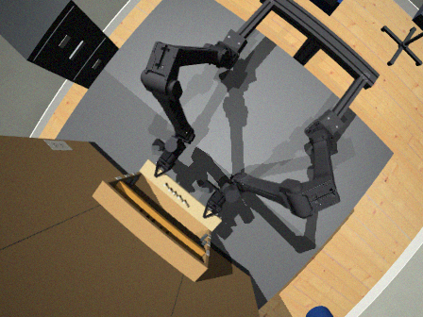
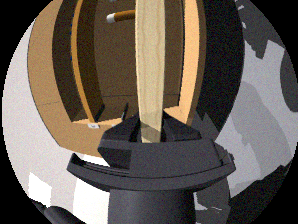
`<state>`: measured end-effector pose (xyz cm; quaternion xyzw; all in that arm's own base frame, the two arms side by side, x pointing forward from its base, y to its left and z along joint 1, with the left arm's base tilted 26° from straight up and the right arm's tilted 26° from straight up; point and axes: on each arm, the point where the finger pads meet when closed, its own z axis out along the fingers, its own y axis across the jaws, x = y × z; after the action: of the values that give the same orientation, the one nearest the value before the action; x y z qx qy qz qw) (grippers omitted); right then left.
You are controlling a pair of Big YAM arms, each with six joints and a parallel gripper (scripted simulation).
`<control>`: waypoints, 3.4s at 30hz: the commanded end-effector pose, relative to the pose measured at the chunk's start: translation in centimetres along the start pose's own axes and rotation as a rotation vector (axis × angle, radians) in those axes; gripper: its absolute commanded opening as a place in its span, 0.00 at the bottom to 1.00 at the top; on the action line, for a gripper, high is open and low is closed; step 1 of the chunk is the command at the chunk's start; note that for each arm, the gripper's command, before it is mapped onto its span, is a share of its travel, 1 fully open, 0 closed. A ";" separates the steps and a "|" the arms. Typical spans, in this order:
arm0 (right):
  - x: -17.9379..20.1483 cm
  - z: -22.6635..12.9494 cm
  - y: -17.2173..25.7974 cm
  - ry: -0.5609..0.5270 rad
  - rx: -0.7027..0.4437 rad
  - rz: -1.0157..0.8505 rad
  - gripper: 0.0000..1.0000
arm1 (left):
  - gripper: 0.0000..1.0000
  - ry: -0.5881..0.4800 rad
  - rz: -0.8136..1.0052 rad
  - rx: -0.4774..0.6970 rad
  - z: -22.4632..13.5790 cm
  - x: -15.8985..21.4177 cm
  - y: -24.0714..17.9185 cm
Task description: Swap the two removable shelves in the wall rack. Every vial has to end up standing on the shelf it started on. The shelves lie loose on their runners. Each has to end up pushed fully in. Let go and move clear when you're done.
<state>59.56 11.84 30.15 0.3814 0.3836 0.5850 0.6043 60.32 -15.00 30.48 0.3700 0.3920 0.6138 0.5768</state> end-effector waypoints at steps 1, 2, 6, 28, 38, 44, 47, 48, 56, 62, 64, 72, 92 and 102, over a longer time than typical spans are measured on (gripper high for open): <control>0.1 0.4 4.8 -0.006 -0.098 0.011 0.12 | 0.12 -0.005 -0.016 -0.103 0.3 -0.6 5.0; 0.1 0.3 4.8 -0.006 -0.098 0.011 0.12 | 0.12 -0.005 -0.016 -0.103 0.3 -0.6 5.0; 0.1 -0.5 4.8 -0.006 -0.099 0.012 0.12 | 0.12 -0.005 -0.017 -0.104 -0.6 -0.6 5.0; 0.1 -5.4 5.4 -0.005 -0.104 0.014 0.12 | 0.12 -0.005 -0.020 -0.109 -5.4 -0.5 5.6; 0.1 -5.8 7.1 -0.005 -0.105 0.015 0.12 | 0.12 -0.004 -0.021 -0.109 -5.8 -0.5 7.3; 0.1 -5.8 8.6 -0.005 -0.100 0.016 0.12 | 0.12 -0.003 -0.022 -0.105 -5.8 -0.5 8.8; 0.1 -5.8 9.3 -0.005 -0.096 0.016 0.12 | 0.12 -0.004 -0.021 -0.100 -5.8 -0.5 9.5; 0.1 -5.8 9.6 -0.006 -0.094 0.016 0.12 | 0.12 -0.004 -0.021 -0.098 -5.8 -0.5 9.7; 0.1 -5.8 10.8 -0.007 -0.085 0.016 0.12 | 0.12 -0.005 -0.020 -0.086 -5.8 -0.5 10.9; 0.1 -5.4 11.6 -0.009 -0.077 0.016 0.12 | 0.12 -0.006 -0.019 -0.076 -5.3 -0.5 11.7; 0.0 -5.0 11.8 -0.009 -0.076 0.016 0.12 | 0.12 -0.007 -0.019 -0.075 -5.0 -0.5 11.9; 0.0 -3.5 12.0 -0.009 -0.078 0.017 0.12 | 0.12 -0.007 -0.021 -0.074 -3.4 -0.6 12.2; 0.1 0.6 12.2 -0.003 -0.092 0.015 0.12 | 0.12 0.000 -0.029 -0.083 0.5 -0.5 12.1; 0.2 2.1 11.5 0.000 -0.084 0.013 0.12 | 0.12 0.002 -0.029 -0.073 1.9 -0.4 11.4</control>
<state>55.04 12.02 38.46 0.3725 0.3766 0.5904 0.6090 55.90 -15.27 38.80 0.3610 0.3850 0.6181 0.5825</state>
